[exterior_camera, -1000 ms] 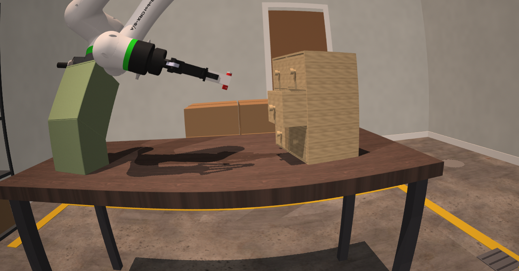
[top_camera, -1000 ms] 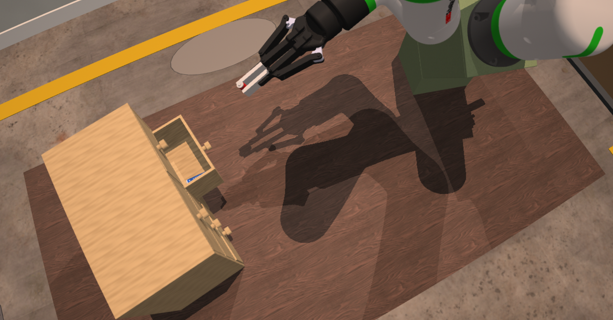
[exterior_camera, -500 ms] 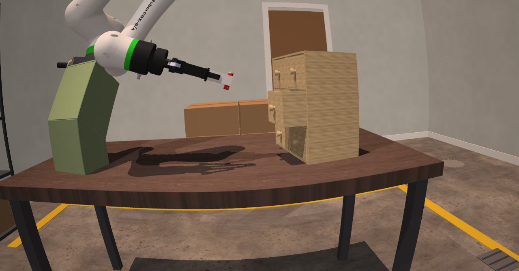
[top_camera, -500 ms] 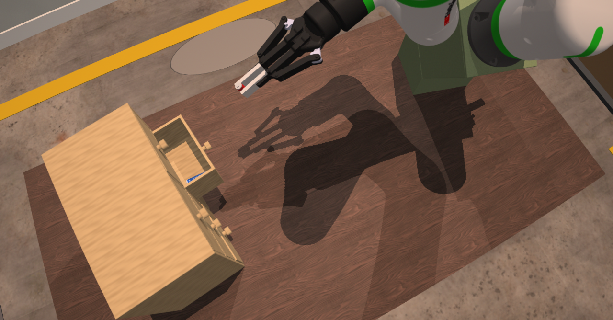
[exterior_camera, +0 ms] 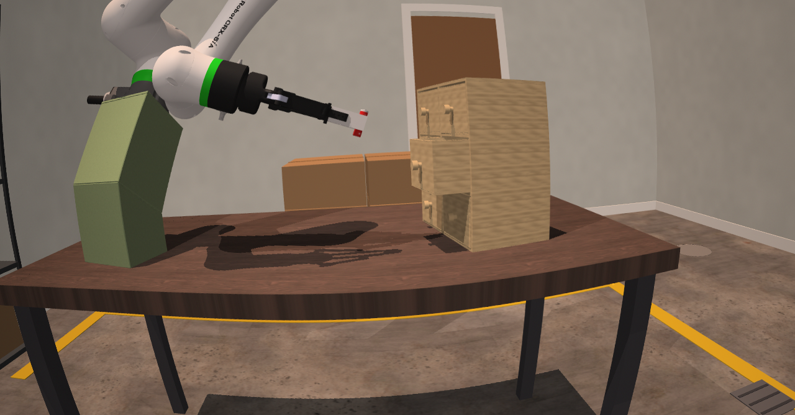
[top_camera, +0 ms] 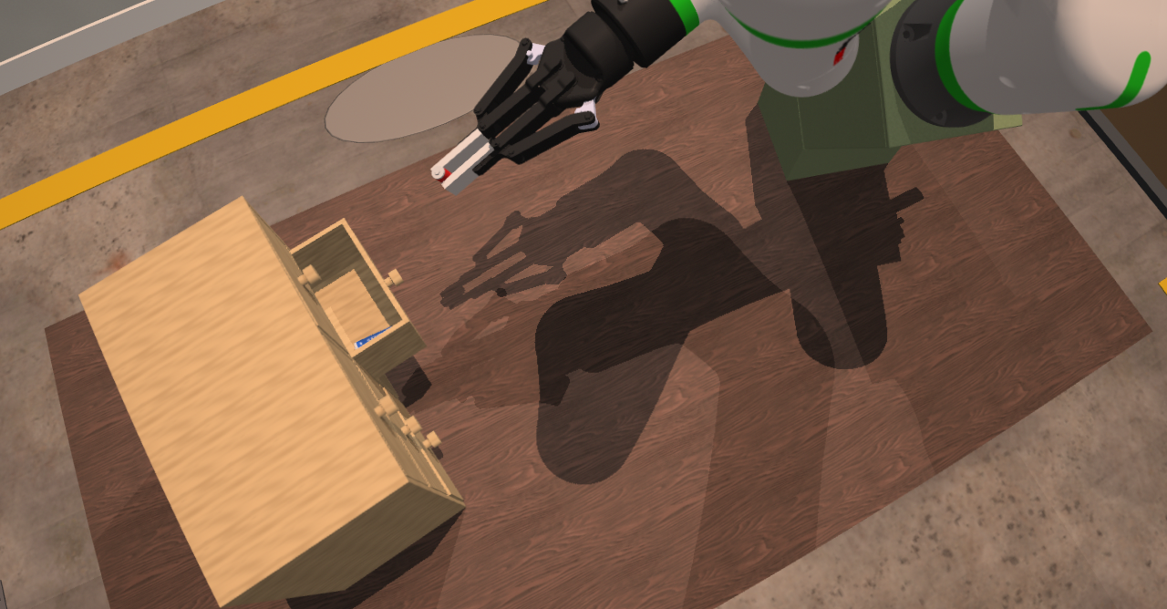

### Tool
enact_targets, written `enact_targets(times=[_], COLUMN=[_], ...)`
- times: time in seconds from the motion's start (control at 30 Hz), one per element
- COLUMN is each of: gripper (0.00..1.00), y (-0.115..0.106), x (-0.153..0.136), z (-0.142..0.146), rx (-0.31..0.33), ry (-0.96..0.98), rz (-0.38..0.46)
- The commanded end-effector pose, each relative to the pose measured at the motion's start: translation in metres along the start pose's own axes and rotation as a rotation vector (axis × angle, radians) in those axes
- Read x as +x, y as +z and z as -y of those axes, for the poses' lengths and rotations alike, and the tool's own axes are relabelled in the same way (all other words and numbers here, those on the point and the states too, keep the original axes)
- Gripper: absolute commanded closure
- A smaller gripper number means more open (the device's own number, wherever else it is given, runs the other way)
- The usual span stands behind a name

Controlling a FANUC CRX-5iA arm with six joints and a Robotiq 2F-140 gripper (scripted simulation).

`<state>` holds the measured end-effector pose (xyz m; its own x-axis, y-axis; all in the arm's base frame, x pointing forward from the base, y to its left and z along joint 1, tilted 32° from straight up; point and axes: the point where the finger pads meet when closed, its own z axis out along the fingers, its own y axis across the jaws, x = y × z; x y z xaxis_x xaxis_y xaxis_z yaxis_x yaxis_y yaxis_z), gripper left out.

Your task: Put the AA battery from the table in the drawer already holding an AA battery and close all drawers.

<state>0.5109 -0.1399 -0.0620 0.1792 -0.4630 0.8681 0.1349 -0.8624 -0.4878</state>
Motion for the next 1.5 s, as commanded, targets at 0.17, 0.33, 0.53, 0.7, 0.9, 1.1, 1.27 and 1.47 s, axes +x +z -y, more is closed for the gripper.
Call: enact_targets(times=[0.17,0.33,0.53,0.7,0.9,1.1,1.27,1.47], gripper=[0.94,0.94,0.94,0.94,0.94,0.94,0.94,0.94], y=[0.021,0.038,0.055,0.078,0.105,0.119,0.131,0.139], x=[0.008,0.014,0.020,0.029,0.038,0.043,0.048,0.051], z=[0.000,0.000,0.000,0.000,0.000,0.000,0.000,0.000], rx=[0.000,0.000,0.000,0.000,0.000,0.000,0.000,0.000], ry=[0.000,0.000,0.000,0.000,0.000,0.000,0.000,0.000], rz=[0.000,0.000,0.000,0.000,0.000,0.000,0.000,0.000])
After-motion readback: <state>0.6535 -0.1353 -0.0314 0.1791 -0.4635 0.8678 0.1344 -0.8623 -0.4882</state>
